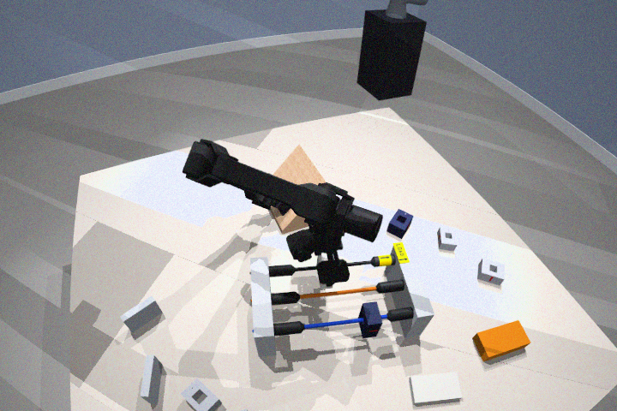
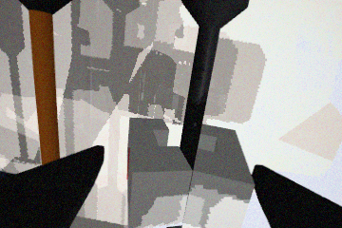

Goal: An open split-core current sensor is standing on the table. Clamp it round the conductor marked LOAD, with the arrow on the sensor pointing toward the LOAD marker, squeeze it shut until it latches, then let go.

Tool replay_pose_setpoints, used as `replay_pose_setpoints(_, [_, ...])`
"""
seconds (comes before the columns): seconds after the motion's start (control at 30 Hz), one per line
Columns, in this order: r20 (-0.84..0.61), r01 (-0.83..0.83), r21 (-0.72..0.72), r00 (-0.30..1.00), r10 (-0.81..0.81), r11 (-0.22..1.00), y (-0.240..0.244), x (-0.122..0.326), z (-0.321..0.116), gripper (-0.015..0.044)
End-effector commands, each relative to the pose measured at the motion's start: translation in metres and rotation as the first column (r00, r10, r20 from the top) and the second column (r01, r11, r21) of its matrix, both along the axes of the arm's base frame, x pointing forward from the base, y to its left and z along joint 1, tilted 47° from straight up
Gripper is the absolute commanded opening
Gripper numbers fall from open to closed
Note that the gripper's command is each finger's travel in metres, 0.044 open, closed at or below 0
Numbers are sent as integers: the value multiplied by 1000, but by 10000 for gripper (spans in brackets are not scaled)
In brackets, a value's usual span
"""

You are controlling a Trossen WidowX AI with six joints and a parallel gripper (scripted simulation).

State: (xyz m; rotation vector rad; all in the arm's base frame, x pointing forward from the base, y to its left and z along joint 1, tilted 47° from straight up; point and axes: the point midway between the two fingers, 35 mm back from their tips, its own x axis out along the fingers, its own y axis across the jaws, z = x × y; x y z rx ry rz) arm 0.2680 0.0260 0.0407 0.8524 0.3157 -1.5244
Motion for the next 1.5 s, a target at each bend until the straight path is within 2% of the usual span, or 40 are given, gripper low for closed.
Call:
replay_pose_setpoints(0.0, [-5,-2,-5,1000,2,1000,-6,-1,-5,440])
replay_pose_setpoints(0.37, [-5,-2,-7,1000,2,1000,-18,0,-15,440])
replay_pose_setpoints(0.47, [0,1,-2,1000,-1,1000,-14,1,-12,361])
replay_pose_setpoints(1.13, [0,1,-2,1000,-1,1000,-14,1,-12,228])
replay_pose_setpoints(1.4, [0,1,-2,1000,-1,1000,-14,1,-12,18])
replay_pose_setpoints(1.47, [0,1,-2,1000,-1,1000,-14,1,-12,0])
